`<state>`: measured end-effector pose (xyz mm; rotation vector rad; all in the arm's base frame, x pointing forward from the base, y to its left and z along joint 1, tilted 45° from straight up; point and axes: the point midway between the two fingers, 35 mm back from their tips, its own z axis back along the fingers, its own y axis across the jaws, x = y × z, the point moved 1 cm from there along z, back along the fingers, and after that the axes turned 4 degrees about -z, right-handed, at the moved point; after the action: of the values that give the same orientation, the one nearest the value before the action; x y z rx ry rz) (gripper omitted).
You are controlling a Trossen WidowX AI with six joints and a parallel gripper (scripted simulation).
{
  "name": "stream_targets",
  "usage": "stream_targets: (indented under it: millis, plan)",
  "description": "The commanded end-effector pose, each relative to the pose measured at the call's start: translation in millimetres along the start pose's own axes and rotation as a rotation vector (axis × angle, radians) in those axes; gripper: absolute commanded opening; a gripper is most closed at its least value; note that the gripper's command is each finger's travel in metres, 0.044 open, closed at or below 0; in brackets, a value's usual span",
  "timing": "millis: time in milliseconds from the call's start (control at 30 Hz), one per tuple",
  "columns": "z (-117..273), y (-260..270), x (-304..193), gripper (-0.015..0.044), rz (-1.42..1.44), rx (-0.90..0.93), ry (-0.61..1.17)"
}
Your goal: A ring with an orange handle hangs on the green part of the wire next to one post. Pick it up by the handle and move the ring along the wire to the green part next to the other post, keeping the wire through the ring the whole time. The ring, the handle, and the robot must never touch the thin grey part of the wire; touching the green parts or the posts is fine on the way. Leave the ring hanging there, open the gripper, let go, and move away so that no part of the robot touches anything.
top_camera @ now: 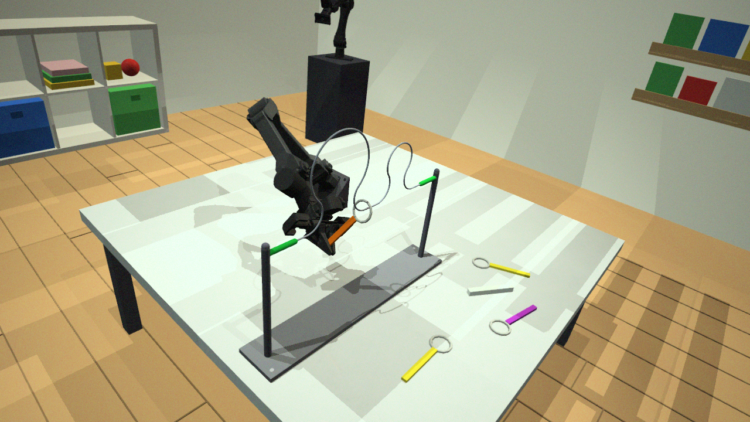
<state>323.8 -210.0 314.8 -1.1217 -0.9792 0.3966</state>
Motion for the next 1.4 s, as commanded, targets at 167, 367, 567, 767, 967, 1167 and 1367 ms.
stream_targets:
  millis: [167, 367, 567, 767, 967, 1167, 1367]
  plan:
    - [5.9, 24.5, 1.5, -0.0150, -0.140, 0.073, 0.023]
    - [9.4, 38.8, 3.6, -0.0150, -0.206, 0.110, 0.034]
    - [12.1, 48.8, 5.5, -0.0150, -0.242, 0.131, 0.040]
    - [14.3, 56.9, 7.1, -0.0150, -0.262, 0.142, 0.043]
    - [16.4, 64.4, 8.7, -0.0150, -0.277, 0.151, 0.045]
    - [18.6, 72.4, 10.4, -0.0150, -0.296, 0.162, 0.048]
    - [21.4, 82.0, 12.6, -0.0150, -0.331, 0.181, 0.053]
